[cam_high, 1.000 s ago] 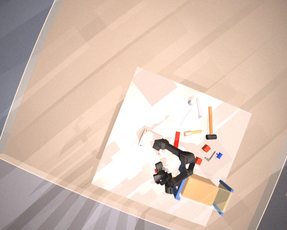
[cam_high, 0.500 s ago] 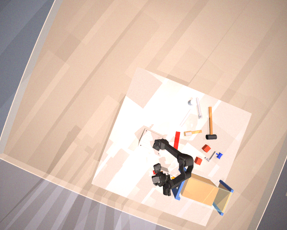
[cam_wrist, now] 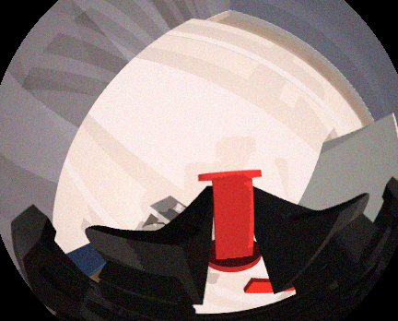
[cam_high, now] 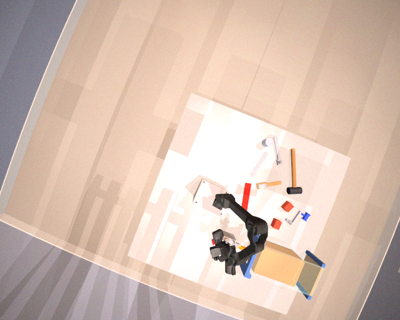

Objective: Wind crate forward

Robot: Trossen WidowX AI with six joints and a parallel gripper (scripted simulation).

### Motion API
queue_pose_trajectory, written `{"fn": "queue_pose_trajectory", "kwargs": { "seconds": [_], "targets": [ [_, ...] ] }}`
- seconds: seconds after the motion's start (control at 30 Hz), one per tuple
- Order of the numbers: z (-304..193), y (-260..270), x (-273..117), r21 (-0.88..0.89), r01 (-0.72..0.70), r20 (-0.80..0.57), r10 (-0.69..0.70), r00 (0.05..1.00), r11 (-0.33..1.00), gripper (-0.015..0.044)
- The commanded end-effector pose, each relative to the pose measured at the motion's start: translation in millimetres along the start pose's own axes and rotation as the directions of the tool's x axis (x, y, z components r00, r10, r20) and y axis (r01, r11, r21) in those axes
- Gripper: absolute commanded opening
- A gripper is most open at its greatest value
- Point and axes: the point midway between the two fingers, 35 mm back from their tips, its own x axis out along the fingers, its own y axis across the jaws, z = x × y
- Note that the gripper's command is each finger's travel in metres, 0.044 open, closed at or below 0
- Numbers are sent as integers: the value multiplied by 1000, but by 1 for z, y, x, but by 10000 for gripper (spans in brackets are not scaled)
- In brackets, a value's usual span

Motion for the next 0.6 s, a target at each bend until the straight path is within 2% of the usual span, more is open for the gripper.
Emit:
{"fn": "queue_pose_trajectory", "kwargs": {
  "seconds": [0.0,0.57],
  "targets": [
    [7,11,4,0,-18,16,18,1000,1000,0],
    [16,27,8,1,-19,17,19,1000,1000,0]
  ]
}}
